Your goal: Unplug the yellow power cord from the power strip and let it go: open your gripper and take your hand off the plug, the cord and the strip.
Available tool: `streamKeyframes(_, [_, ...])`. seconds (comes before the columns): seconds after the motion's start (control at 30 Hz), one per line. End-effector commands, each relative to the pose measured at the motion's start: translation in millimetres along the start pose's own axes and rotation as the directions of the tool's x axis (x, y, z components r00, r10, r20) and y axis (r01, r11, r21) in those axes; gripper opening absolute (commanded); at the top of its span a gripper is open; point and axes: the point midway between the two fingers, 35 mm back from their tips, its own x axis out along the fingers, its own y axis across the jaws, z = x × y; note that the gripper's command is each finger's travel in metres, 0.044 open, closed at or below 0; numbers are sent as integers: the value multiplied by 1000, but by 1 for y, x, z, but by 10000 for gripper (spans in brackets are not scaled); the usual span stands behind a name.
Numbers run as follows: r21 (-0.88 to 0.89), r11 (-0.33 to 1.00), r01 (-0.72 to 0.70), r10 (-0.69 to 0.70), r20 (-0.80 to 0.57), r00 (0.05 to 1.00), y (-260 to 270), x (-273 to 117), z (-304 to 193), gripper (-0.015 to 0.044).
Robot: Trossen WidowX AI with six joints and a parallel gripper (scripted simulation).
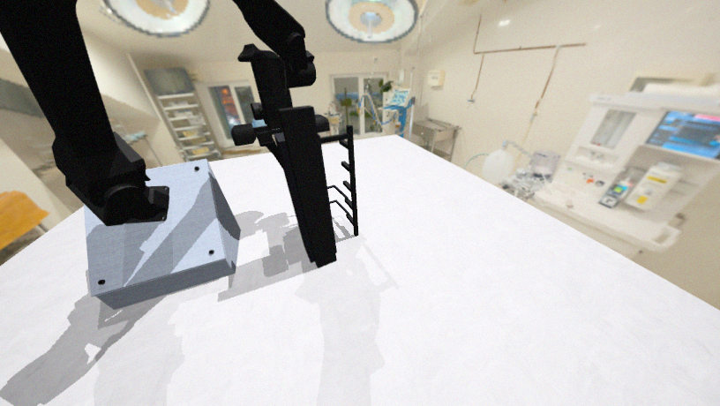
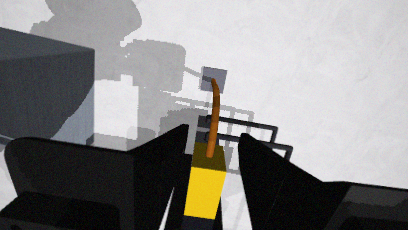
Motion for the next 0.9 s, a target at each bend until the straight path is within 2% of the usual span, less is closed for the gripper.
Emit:
streamKeyframes(0.0, [1, 1000, 5, -5, 4, 1000, -1, -2, -5, 160])
streamKeyframes(0.87, [1, 1000, 4, -4, 1, 1000, -1, -2, -42, 160])
